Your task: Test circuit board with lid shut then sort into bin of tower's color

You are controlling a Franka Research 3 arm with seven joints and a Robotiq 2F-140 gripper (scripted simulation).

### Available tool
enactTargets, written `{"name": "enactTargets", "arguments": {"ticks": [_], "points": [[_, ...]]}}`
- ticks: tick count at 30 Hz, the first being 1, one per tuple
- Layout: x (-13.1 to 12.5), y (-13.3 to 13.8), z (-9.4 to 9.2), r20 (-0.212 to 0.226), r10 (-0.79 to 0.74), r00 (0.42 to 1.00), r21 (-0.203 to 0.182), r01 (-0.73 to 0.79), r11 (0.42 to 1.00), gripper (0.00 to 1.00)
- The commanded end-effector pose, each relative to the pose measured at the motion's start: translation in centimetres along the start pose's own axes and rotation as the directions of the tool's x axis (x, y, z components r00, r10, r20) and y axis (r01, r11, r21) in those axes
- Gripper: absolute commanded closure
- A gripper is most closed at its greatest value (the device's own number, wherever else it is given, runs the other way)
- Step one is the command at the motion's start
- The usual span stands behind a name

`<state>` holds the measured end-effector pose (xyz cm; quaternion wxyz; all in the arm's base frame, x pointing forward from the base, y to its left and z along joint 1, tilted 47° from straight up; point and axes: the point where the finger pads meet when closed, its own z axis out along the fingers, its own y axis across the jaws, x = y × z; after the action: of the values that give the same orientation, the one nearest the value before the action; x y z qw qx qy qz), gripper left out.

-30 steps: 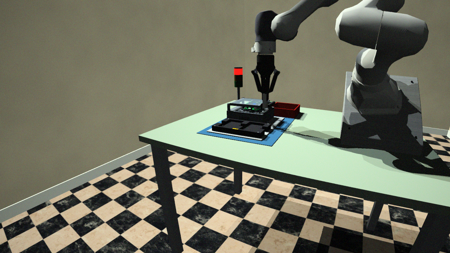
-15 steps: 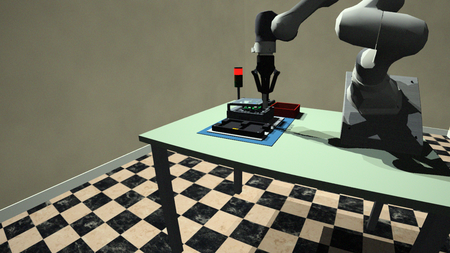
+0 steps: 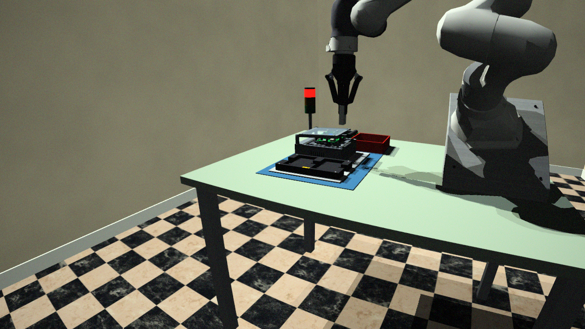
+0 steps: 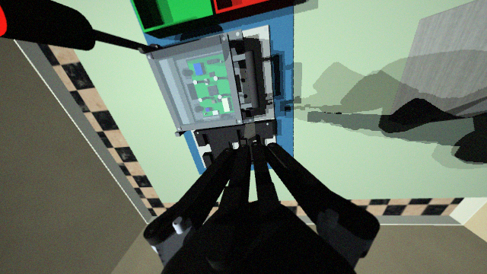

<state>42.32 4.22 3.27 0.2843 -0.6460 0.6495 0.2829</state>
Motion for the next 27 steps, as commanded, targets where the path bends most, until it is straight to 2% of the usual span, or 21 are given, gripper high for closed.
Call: {"name": "enactTargets", "arguments": {"ticks": [1,24,25,27], "points": [[0.08,0.72,-0.74,0.001,-0.014,1.000,-0.024,0.014,1.000,1.00],[0.08,0.72,-0.76,0.001,-0.014,1.000,-0.024,0.014,1.000,1.00],[0.08,0.72,-0.76,0.001,-0.014,1.000,-0.024,0.014,1.000,0.84],[0.08,0.72,-0.76,0.001,-0.014,1.000,-0.024,0.014,1.000,0.84]]}}
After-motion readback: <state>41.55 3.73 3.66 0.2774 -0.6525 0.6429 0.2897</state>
